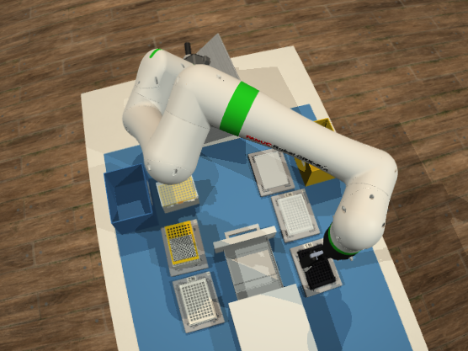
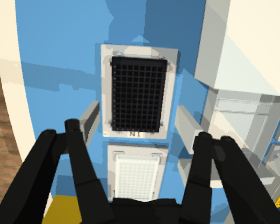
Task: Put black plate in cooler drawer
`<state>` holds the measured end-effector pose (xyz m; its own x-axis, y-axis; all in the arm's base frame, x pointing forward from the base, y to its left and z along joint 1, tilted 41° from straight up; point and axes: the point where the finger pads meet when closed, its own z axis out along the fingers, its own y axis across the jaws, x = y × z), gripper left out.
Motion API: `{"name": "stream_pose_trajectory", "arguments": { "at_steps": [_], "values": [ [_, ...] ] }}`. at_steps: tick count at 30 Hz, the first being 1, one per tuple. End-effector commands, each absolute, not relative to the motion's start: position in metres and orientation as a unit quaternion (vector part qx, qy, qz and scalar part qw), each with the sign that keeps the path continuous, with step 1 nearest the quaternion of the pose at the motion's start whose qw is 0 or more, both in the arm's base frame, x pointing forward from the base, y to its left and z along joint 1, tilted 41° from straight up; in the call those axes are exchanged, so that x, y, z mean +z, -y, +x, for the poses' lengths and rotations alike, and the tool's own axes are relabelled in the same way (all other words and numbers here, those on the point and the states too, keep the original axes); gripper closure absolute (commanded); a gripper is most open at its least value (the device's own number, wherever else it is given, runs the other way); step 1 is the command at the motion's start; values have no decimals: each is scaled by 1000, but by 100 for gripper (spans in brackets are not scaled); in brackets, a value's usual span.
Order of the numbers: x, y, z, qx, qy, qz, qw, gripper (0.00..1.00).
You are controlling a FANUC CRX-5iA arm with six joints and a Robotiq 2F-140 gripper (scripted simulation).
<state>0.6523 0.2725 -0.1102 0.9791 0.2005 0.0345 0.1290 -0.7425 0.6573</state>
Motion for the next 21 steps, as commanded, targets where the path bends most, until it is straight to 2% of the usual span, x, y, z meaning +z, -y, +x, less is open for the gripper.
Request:
{"name": "stream_pose_trajectory", "arguments": {
  "at_steps": [1,21],
  "values": [
    [-111,-272,653,52,-88,932,348,34],
    [-129,-256,656,52,-88,932,348,34]
  ]
}}
